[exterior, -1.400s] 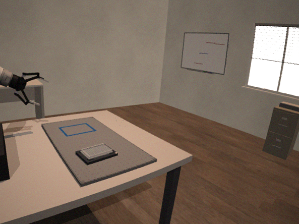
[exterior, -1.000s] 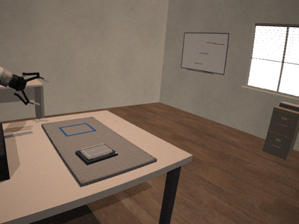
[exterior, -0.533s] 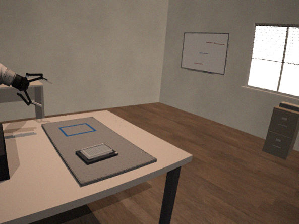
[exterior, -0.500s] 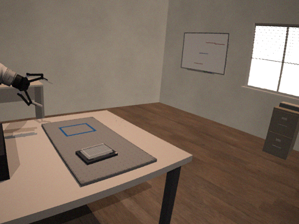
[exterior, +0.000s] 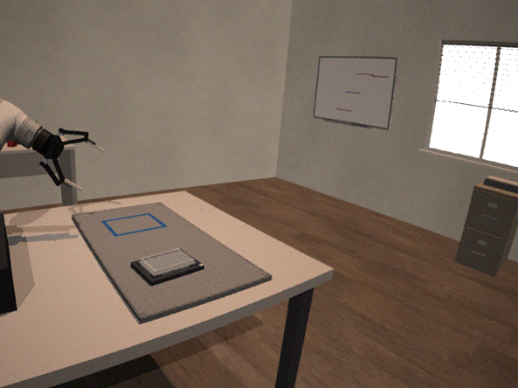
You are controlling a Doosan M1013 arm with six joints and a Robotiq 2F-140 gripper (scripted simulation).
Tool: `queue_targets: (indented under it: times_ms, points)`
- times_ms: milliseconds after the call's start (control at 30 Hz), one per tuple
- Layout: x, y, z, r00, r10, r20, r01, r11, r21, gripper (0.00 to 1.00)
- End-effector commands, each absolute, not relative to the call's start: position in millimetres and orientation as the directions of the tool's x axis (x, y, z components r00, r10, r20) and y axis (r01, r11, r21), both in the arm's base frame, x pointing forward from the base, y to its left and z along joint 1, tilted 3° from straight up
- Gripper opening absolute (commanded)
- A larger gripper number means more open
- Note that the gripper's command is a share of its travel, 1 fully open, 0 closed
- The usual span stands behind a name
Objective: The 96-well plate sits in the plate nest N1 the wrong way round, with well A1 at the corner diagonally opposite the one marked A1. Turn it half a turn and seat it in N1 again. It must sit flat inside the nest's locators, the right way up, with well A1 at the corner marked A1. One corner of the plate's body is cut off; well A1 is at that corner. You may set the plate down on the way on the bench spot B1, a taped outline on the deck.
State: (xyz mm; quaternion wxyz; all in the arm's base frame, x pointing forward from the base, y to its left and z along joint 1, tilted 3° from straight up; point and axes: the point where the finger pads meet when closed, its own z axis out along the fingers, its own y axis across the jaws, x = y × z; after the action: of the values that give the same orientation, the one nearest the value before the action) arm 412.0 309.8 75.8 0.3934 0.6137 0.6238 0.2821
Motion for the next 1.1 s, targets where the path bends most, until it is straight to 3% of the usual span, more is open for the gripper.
queue_targets:
  times_ms: [0,1067]
  points:
    - [424,293,72,0.083,0.985,-0.152,0.553,0.081,0.829,1.00]
    - [469,177,42,0.433,0.871,-0.233,0.699,-0.161,0.697,1.00]
